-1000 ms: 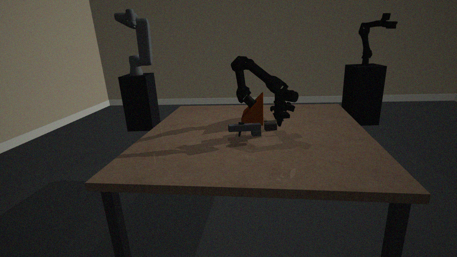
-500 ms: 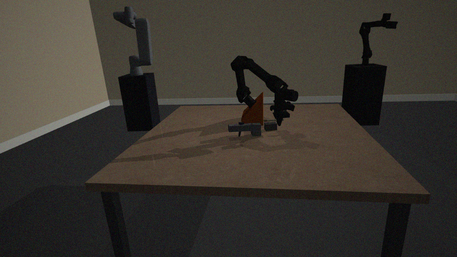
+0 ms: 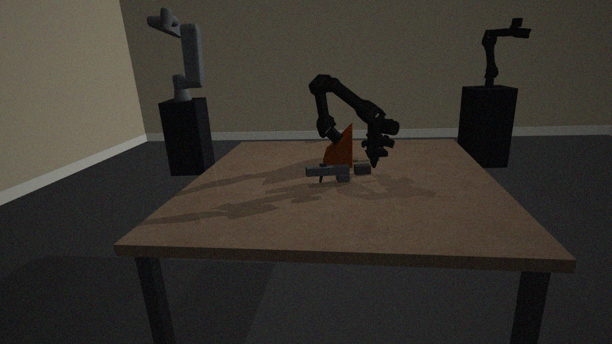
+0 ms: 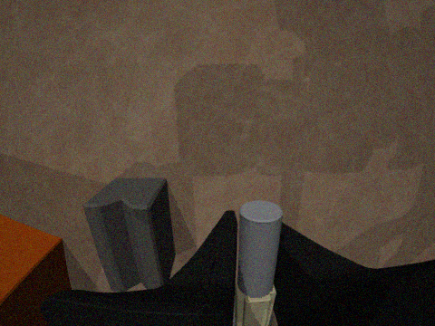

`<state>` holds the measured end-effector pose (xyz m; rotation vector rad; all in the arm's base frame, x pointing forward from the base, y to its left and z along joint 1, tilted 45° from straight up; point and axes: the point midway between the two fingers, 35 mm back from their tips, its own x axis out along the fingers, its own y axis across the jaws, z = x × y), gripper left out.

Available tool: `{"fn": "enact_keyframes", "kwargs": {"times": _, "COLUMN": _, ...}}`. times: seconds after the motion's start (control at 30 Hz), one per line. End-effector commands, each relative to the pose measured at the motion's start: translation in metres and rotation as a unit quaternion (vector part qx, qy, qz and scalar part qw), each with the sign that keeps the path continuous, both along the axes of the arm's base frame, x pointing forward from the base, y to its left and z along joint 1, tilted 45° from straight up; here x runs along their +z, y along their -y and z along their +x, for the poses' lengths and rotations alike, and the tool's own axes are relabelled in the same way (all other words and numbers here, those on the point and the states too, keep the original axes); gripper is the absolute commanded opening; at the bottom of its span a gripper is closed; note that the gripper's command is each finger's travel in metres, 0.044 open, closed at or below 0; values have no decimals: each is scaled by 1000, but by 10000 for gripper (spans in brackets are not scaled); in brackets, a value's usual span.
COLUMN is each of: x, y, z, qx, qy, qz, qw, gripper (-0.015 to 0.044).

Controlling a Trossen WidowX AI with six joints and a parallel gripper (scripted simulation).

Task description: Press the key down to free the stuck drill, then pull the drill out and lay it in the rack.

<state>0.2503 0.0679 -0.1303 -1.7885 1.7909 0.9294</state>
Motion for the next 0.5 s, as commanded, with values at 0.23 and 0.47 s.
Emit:
{"fn": "enact_keyframes", "kwargs": {"times": 0.23, "x": 2, "y": -3, "z": 1, "qx": -1, "qy": 3, "qz": 3, "qw": 1000, "gripper": 0}}
{"fn": "enact_keyframes", "kwargs": {"times": 0.47, "x": 3, "y": -4, "z": 1, "qx": -1, "qy": 3, "qz": 3, "qw": 1000, "gripper": 0}}
